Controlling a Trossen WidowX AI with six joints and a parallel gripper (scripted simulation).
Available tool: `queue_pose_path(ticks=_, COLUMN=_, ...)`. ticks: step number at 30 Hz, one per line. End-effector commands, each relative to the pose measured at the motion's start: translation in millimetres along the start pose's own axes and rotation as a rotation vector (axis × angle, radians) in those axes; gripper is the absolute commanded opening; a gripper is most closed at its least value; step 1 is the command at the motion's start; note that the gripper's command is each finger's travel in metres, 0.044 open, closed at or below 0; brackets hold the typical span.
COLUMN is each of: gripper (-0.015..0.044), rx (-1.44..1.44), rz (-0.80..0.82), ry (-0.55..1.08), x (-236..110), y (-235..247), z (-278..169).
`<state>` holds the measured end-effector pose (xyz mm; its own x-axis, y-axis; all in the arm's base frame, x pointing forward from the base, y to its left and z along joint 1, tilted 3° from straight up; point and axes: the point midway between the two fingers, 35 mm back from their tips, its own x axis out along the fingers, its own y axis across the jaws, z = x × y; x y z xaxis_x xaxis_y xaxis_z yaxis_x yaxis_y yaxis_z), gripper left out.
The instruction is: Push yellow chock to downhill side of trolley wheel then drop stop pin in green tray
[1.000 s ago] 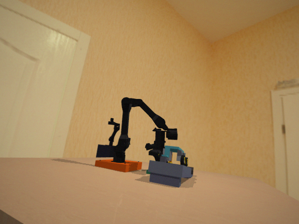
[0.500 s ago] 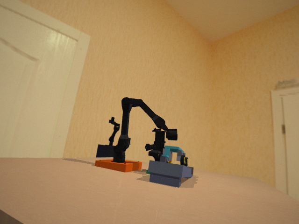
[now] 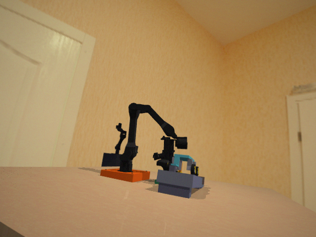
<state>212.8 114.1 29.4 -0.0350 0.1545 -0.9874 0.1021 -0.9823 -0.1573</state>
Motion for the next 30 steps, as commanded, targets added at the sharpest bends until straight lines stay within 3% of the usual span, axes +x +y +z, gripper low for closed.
queue_pose_path(ticks=1, gripper=0.019, rx=-0.005, rz=-0.002, ry=-0.007, x=2.4, y=1.6, z=2.2)
queue_pose_path(ticks=17, gripper=0.019, rx=-0.005, rz=-0.001, ry=-0.007, x=5.1, y=5.8, z=2.6)
queue_pose_path(ticks=23, gripper=0.034, rx=0.0, rz=0.0, ry=0.0, x=2.8, y=4.8, z=0.0)
queue_pose_path(ticks=30, gripper=0.034, rx=-0.002, rz=0.0, ry=-0.003, x=-5.0, y=3.8, z=1.1)
